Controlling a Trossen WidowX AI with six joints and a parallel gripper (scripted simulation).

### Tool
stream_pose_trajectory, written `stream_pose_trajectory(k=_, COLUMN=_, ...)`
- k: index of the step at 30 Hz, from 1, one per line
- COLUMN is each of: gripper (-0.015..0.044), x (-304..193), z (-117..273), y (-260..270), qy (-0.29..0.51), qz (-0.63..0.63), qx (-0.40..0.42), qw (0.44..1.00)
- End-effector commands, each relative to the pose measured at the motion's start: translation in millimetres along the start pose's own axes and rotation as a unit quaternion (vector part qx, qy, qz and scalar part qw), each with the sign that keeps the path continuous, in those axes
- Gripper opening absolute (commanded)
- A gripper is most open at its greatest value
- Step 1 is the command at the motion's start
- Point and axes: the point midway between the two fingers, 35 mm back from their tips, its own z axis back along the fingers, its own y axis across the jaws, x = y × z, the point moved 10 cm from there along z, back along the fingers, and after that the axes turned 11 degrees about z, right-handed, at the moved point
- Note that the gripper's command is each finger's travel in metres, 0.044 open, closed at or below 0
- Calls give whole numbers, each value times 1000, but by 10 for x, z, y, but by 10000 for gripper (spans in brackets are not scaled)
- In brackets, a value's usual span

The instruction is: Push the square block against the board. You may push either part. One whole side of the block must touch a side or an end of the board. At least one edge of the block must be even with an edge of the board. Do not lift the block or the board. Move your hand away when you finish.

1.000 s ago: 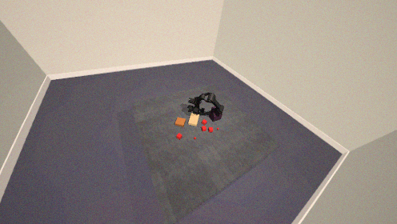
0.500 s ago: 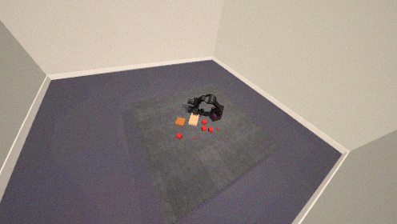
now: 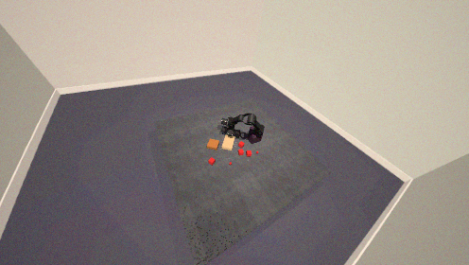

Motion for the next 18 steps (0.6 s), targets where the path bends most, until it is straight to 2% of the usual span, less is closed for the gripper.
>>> stream_pose_trajectory(k=1, gripper=0, x=65, z=-16, y=-6, qy=-3, qz=2, qx=2, qw=1000)
stream_pose_trajectory(k=18, gripper=0, x=306, z=-23, y=-36, qy=-5, qz=2, qx=4, qw=1000)
